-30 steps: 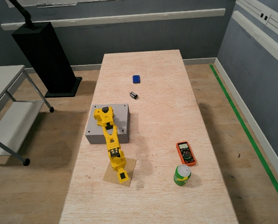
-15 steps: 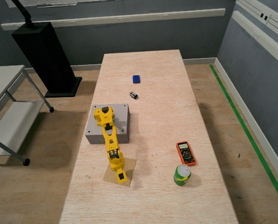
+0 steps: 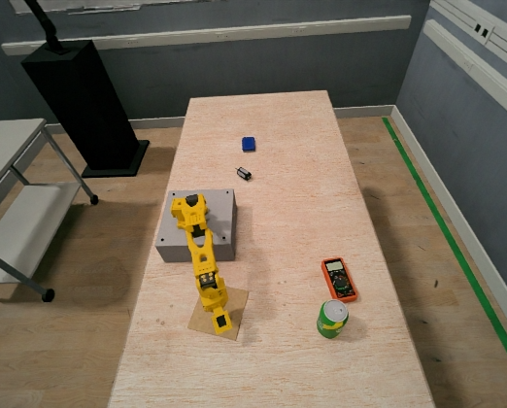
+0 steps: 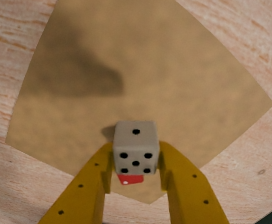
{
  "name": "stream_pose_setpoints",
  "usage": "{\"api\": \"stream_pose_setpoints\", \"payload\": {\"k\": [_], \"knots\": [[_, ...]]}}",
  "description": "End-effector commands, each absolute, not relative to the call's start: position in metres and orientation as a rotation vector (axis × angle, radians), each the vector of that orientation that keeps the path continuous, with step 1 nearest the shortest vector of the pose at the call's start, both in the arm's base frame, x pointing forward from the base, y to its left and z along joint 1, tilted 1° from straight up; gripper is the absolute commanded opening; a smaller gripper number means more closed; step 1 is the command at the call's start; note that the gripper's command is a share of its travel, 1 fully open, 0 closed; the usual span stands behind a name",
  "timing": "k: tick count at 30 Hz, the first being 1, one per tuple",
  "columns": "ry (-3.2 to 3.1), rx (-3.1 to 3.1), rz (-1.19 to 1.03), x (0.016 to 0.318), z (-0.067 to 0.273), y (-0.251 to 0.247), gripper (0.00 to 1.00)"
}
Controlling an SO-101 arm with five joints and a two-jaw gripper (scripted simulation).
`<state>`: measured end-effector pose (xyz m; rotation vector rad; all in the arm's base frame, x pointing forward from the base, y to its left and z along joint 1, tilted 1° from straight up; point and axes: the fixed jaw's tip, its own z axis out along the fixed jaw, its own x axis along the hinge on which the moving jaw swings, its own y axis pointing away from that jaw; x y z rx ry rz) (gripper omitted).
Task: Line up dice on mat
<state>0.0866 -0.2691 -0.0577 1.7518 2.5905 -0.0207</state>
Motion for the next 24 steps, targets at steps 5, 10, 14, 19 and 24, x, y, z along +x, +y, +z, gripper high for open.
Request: {"api": "stream_pose_setpoints", "payload": {"k": [5,10,14,19,24], "knots": [[2.601,1.782,0.015,0.0826,-0.0691,-0.2635,0.0],[2.601,1.782,0.015,0.0826,-0.0694,-0.2634,0.0],[2.601,1.782,0.014,0.0826,-0.0701,-0.2634,0.0],[2.6,1.781,0.013,0.0826,-0.0735,-0.2632,0.0],[2.599,1.781,0.012,0.0826,-0.0754,-0.263,0.0]]}}
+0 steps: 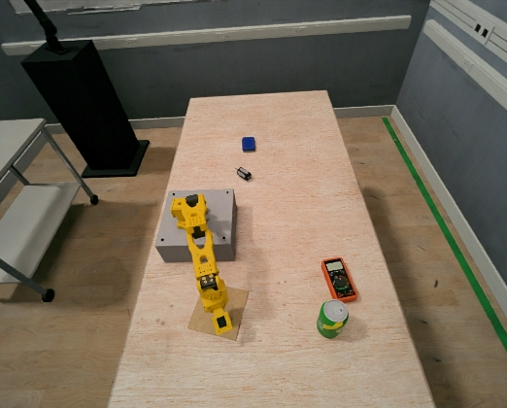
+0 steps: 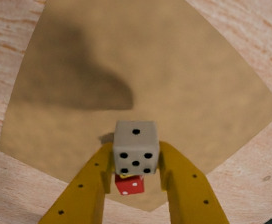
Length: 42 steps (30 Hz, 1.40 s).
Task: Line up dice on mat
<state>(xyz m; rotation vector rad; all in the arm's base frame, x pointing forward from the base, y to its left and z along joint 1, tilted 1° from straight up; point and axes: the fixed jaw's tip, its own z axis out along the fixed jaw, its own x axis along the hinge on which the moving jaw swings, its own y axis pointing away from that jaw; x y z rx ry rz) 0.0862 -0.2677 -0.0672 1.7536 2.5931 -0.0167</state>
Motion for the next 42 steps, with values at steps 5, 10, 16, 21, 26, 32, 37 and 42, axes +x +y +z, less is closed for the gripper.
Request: {"api": "stream_pose_setpoints", "payload": {"k": [5,10,16,21,26,32,37,42], "knots": [[2.599,1.781,0.012,0.083,-0.076,-0.263,0.0],[2.599,1.78,0.011,0.083,-0.078,-0.263,0.0],[2.597,1.78,0.009,0.083,-0.081,-0.263,0.0],[2.597,1.78,0.009,0.083,-0.081,-0.263,0.0],[2.597,1.779,0.008,0.083,-0.083,-0.262,0.0],[2.595,1.778,0.005,0.083,-0.087,-0.262,0.0],[2.595,1.778,0.005,0.083,-0.087,-0.262,0.0],[2.594,1.778,0.004,0.083,-0.089,-0.262,0.0]]}}
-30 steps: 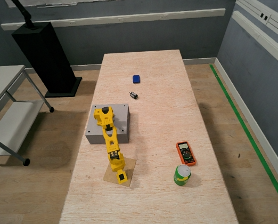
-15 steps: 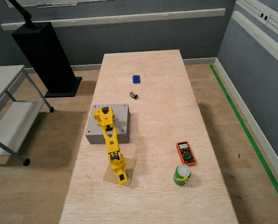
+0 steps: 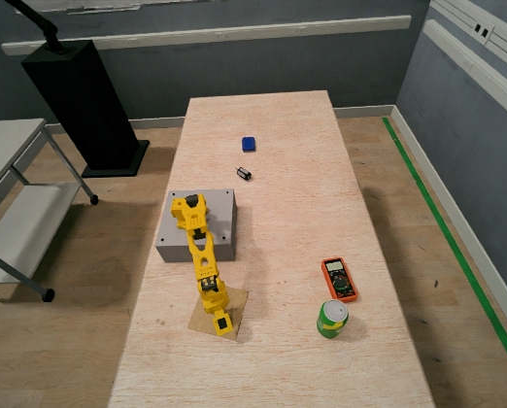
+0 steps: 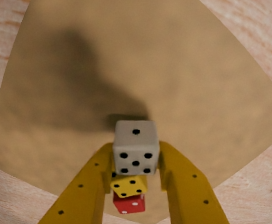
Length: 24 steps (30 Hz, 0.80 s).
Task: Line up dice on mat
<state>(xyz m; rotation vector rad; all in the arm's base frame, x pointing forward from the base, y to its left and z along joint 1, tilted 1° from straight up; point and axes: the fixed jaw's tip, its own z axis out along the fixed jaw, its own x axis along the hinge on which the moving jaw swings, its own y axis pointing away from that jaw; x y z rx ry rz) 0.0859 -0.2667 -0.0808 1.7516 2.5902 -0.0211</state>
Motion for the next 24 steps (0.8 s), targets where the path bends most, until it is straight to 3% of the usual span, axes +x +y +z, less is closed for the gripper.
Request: {"api": "stream_pose_setpoints", "payload": {"k": [1,24], "knots": [[2.594,1.777,0.004,0.0825,-0.0893,-0.2621,0.0],[2.59,1.775,-0.001,0.0825,-0.0951,-0.2617,0.0]]}}
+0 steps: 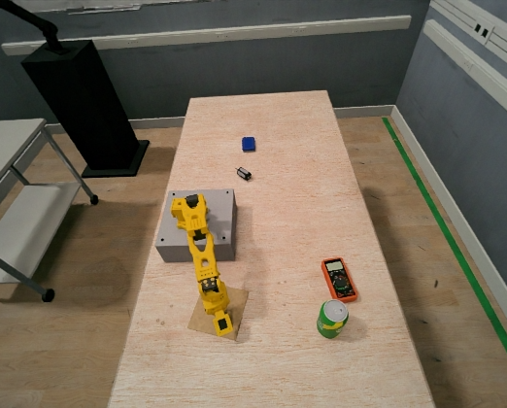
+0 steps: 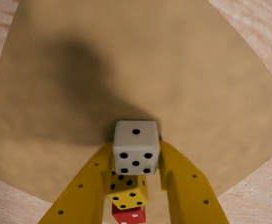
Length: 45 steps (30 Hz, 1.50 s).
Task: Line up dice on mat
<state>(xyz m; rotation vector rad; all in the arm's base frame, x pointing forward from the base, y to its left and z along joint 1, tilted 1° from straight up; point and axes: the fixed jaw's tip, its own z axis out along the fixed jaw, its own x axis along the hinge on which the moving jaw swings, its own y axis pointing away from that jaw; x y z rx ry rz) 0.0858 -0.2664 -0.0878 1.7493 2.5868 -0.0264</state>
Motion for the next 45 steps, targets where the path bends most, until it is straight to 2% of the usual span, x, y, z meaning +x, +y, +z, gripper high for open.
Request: {"api": "stream_pose_setpoints", "payload": {"k": [1,8,17,28,45], "knots": [[2.59,1.775,-0.001,0.0825,-0.0951,-0.2617,0.0],[2.59,1.775,-0.002,0.0825,-0.0952,-0.2617,0.0],[2.59,1.775,-0.002,0.0825,-0.0952,-0.2617,0.07],[2.59,1.775,-0.002,0.0825,-0.0952,-0.2617,0.09],[2.59,1.775,-0.002,0.0825,-0.0952,-0.2617,0.24]]}}
